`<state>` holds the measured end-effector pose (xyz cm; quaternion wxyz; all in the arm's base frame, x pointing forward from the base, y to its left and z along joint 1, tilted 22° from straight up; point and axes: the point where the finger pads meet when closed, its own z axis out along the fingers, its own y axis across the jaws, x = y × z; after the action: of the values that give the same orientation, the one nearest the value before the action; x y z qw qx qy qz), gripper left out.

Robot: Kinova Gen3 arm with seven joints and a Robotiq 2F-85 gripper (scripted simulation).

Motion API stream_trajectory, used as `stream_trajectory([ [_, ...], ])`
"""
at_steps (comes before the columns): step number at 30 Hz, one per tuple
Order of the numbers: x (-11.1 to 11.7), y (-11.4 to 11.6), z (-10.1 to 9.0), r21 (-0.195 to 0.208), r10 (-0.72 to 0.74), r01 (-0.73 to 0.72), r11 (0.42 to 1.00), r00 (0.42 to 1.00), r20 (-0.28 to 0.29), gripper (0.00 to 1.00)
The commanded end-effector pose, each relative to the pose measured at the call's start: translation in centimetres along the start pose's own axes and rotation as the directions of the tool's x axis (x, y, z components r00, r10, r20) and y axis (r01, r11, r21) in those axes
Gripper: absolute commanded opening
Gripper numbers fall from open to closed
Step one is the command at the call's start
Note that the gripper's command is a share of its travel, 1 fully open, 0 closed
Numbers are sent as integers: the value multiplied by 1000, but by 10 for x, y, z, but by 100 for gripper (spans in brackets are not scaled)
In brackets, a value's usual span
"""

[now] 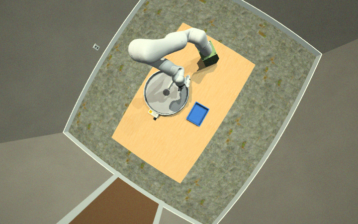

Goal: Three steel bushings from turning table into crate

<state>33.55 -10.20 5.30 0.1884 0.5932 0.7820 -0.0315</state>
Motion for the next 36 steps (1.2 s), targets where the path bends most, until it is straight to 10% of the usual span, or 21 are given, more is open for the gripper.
stream_trajectory([
  [1, 0, 0, 0, 0, 0, 0, 1000, 1000, 0, 19],
  [6, -3, 1, 4, 0, 239, -239, 971, 971, 0, 19],
  [36, -6, 3, 8, 0, 506, -506, 862, 862, -1, 19],
])
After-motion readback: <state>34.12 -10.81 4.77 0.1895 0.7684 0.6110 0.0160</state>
